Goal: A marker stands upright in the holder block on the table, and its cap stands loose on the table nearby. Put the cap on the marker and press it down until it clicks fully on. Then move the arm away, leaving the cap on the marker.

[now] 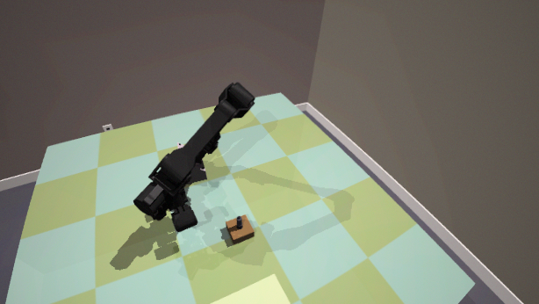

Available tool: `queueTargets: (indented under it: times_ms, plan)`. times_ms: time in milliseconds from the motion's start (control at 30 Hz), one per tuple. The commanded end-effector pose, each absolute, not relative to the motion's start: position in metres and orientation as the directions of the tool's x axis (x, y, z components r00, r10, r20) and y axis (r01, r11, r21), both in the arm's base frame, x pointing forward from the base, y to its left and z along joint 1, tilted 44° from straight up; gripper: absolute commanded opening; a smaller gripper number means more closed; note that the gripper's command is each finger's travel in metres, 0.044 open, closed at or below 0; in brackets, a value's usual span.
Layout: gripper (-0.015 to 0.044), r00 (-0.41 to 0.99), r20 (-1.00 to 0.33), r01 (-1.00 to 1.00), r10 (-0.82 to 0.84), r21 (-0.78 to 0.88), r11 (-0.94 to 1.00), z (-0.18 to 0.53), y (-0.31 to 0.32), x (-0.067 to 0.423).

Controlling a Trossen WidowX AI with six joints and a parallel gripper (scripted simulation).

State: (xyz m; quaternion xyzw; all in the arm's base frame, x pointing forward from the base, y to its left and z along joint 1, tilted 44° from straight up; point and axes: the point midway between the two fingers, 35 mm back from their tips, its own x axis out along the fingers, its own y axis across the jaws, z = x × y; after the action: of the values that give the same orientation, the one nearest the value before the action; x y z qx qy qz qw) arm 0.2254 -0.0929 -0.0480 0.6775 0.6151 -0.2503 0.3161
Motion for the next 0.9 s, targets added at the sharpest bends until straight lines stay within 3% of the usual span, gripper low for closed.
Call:
queueTargets:
  times_ms: [0,300,867]
  plan:
    - [0.0000,0.119,-0.732,0.991,0.671,0.125,-0.039,-0.039,-0.102,0.225]
    - [0.0000,0.118,-0.732,0.991,0.671,0.125,-0.039,-0.024,-0.112,0.224]
    - [0.0000,0.118,-0.742,0.991,0.660,0.128,-0.034,0.041,-0.092,0.279]
